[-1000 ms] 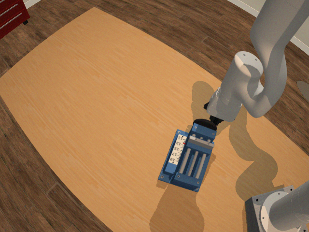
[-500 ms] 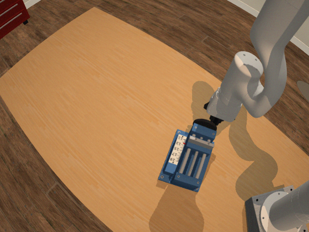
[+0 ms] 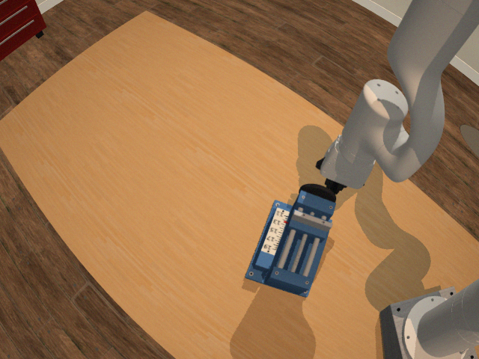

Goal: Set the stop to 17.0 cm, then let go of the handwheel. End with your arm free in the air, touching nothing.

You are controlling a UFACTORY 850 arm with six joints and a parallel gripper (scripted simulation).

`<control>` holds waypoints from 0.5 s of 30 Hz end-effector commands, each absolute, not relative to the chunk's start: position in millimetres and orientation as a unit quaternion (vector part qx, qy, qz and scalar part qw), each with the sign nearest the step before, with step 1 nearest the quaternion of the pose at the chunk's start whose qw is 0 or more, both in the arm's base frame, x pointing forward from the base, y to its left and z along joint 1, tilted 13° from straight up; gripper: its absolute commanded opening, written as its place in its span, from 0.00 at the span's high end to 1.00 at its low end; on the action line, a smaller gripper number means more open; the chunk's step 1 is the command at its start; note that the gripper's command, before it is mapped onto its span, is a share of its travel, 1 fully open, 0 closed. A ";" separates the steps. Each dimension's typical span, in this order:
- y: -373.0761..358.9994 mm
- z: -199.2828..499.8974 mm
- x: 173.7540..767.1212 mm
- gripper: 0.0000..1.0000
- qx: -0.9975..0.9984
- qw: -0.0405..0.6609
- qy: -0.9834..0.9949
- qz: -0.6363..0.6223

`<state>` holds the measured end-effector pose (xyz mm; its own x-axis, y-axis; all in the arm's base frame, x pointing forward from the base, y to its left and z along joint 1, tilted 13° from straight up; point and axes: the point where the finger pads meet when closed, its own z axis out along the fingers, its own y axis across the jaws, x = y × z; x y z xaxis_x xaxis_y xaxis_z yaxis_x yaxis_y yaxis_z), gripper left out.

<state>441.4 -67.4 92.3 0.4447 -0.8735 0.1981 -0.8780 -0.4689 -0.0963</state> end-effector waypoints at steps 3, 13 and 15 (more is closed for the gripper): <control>-67.7 92.7 441.6 0.94 0.850 0.011 -0.515 0.111; -67.7 92.7 441.6 0.43 0.850 0.011 -0.515 0.111; -67.7 92.7 441.6 0.43 0.850 0.011 -0.515 0.111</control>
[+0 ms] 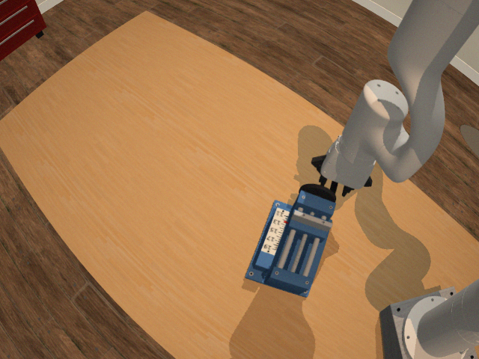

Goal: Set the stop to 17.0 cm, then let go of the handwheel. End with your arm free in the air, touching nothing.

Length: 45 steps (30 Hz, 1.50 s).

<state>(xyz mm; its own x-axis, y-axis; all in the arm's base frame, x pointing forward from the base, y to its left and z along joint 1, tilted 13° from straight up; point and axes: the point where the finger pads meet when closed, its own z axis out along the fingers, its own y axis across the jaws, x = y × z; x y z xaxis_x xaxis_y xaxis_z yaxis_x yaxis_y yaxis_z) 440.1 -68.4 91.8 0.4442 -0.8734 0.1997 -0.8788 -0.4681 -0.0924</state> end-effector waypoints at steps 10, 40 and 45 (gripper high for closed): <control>-67.7 92.7 441.6 0.43 0.850 0.011 -0.515 0.111; -65.1 111.6 438.2 0.43 0.850 0.011 -0.515 0.111; -63.6 123.1 436.1 0.43 0.850 0.011 -0.515 0.111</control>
<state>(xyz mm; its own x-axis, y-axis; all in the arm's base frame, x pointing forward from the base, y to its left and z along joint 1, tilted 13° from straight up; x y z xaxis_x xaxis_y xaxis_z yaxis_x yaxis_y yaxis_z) 436.8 -64.7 113.6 0.4423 -0.8720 0.2096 -0.8764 -0.4698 -0.1056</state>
